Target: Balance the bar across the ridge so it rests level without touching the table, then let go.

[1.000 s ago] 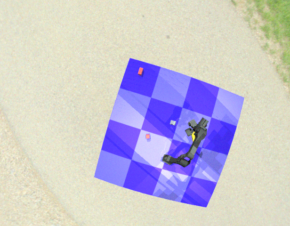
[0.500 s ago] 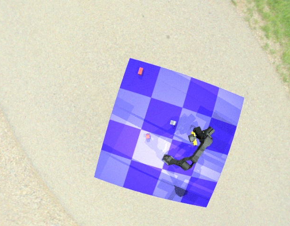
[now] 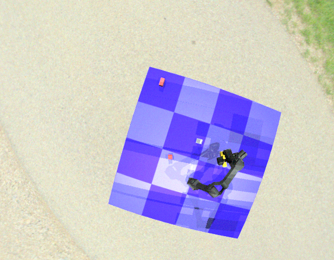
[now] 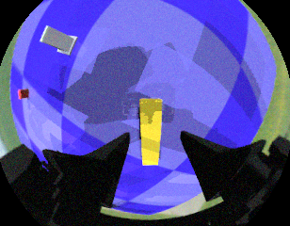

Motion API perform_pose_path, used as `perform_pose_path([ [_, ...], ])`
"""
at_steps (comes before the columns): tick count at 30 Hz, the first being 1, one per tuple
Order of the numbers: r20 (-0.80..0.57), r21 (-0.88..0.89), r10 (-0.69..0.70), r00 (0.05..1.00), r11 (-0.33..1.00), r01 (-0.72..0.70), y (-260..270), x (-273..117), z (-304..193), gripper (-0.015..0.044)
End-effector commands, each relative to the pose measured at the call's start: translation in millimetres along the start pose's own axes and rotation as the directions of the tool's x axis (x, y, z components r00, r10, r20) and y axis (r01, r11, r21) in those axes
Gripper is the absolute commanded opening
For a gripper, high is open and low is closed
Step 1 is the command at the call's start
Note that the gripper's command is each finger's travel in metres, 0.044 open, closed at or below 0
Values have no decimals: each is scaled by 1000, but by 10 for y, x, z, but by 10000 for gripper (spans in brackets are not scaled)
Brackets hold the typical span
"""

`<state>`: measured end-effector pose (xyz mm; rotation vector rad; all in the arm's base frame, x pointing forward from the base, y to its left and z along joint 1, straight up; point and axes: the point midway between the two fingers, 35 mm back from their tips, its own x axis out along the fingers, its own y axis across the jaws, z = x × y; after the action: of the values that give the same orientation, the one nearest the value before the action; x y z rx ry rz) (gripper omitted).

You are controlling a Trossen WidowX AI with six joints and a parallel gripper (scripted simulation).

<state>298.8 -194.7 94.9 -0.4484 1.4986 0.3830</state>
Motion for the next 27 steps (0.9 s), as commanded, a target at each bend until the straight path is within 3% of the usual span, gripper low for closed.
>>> perform_pose_path([
  [1, -3, -4, 15, 1000, 1000, -15, 31, 172, -11, 315],
  [27, -3, -4, 15, 1000, 1000, -15, 35, 430, -12, 315],
])
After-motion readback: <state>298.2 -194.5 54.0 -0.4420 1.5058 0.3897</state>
